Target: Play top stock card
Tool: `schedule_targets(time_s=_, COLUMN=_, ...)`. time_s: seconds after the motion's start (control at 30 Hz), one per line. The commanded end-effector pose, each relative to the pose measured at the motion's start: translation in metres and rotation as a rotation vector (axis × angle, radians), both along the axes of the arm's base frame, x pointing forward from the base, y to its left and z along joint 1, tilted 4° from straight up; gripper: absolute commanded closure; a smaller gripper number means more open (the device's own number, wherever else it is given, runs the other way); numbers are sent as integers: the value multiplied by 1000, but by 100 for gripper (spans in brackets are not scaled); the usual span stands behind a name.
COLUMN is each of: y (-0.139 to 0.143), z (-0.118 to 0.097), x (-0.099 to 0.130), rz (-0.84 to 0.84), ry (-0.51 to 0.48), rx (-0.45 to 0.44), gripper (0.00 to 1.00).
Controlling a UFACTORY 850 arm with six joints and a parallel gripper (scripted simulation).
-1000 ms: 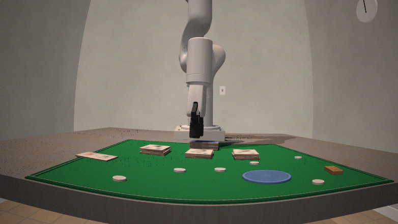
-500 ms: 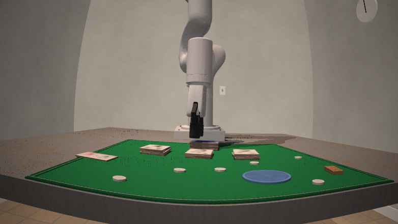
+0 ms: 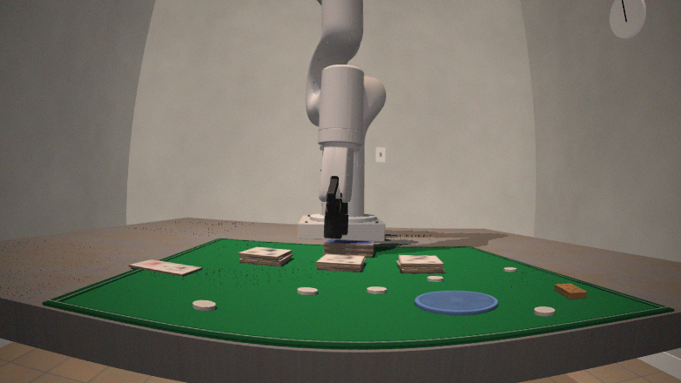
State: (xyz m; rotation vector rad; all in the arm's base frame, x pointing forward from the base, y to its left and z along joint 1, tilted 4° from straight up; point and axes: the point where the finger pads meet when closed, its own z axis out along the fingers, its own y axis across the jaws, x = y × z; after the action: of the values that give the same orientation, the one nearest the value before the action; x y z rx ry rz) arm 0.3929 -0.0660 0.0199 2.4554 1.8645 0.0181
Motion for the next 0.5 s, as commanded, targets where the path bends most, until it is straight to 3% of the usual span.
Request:
schedule_targets(time_s=0.0, y=0, z=-5, x=-1, rz=0, ry=-3, rx=0, gripper=14)
schedule_targets(time_s=0.47, y=0, z=-7, x=-1, rz=0, ry=-3, rx=0, gripper=14)
